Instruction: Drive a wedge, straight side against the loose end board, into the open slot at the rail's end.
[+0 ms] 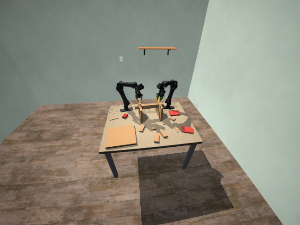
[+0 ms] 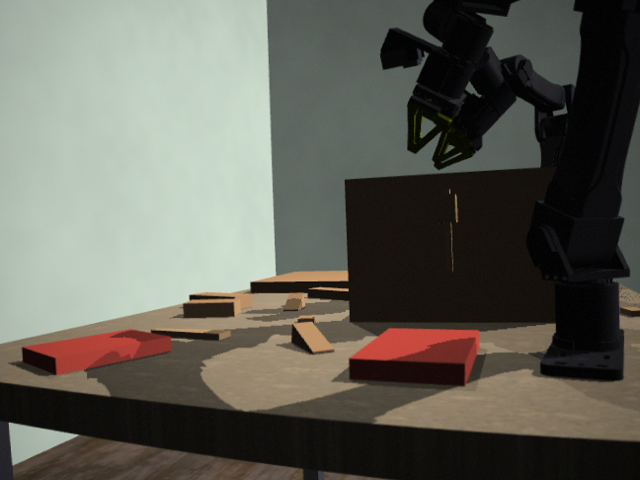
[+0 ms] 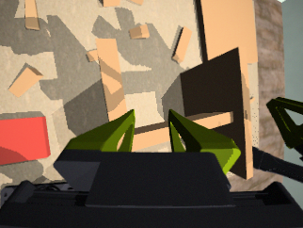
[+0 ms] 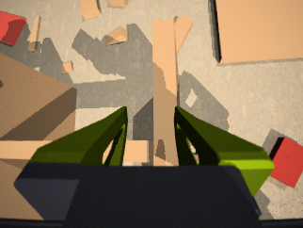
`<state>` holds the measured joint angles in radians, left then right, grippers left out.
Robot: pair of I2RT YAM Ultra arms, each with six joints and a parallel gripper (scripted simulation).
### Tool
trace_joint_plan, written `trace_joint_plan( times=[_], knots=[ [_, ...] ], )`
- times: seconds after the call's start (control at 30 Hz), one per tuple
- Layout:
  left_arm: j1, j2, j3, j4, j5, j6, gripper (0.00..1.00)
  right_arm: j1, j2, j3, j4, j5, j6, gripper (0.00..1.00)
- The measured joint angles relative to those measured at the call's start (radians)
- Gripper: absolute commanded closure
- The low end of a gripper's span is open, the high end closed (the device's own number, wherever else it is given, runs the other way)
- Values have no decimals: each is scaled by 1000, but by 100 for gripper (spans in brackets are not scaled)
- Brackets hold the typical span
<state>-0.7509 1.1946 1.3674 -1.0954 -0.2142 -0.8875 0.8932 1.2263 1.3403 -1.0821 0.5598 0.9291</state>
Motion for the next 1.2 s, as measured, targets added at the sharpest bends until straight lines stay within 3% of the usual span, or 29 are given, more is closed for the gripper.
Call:
trace_joint_plan(
  times=[1.2],
  knots=[
    [637, -131, -276, 893, 181, 763, 61, -752, -160, -253, 887, -459, -799, 61]
  ],
)
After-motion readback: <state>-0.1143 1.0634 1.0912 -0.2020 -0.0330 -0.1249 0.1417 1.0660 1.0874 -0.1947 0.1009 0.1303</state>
